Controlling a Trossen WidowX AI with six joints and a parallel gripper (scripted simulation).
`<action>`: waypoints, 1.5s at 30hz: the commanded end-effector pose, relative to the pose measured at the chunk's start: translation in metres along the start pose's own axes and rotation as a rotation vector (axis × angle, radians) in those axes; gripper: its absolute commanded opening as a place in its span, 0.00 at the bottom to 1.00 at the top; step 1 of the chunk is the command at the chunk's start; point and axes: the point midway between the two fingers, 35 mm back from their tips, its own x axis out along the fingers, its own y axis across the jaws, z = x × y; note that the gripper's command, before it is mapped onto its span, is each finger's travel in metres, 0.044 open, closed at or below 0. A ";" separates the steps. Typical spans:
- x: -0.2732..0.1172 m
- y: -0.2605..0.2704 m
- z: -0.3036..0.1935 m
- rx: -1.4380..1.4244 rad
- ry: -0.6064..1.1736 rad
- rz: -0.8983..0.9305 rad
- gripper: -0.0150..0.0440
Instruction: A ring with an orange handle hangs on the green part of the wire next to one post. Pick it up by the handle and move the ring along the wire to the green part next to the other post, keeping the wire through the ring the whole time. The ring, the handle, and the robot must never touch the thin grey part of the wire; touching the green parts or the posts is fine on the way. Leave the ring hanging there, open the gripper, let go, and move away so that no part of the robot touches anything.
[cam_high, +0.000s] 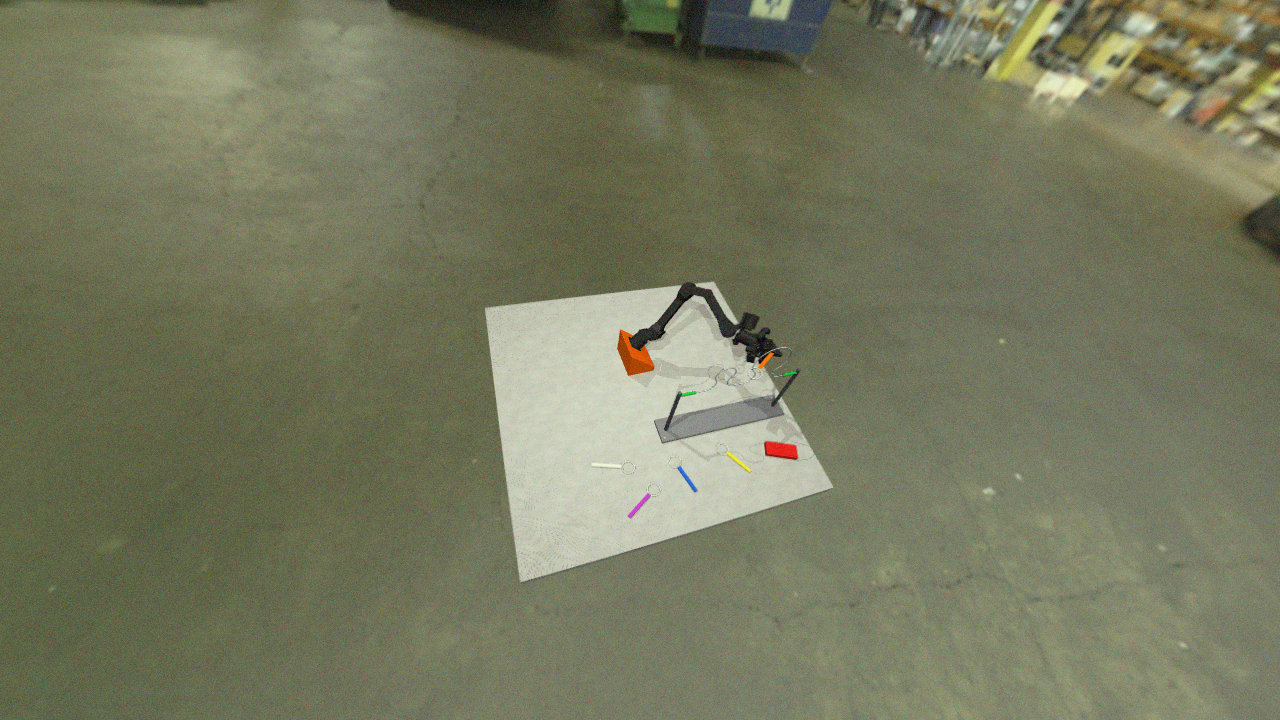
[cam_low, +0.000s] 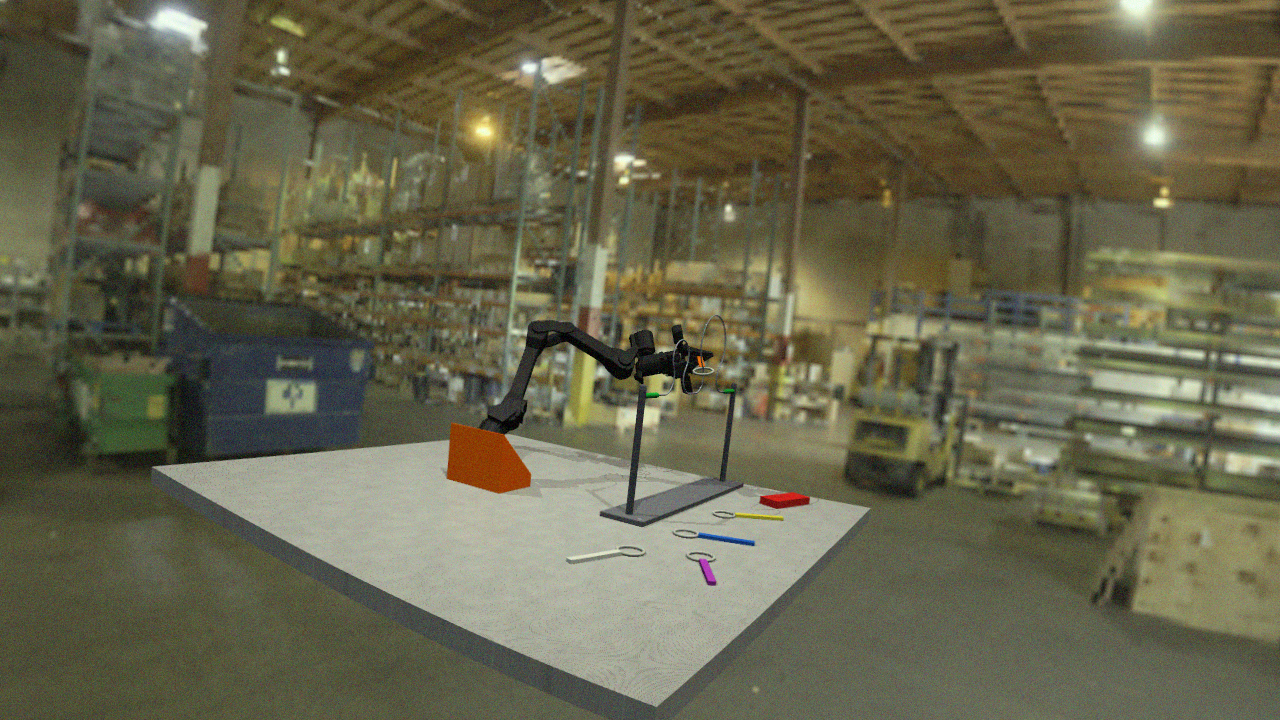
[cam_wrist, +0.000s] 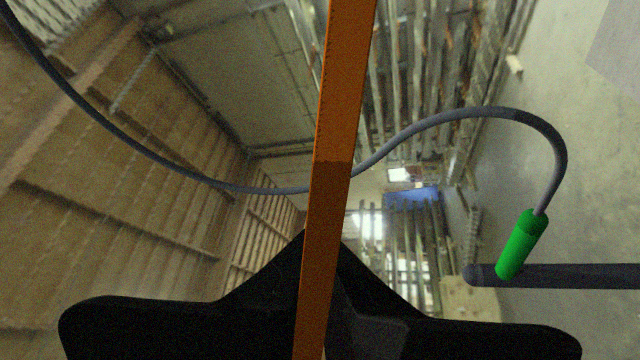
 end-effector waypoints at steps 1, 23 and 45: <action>-0.003 -0.017 0.002 -0.074 0.010 -0.051 0.00; -0.023 -0.082 0.022 -0.475 0.065 -0.284 0.00; -0.059 -0.133 0.072 -0.925 0.126 -0.546 0.00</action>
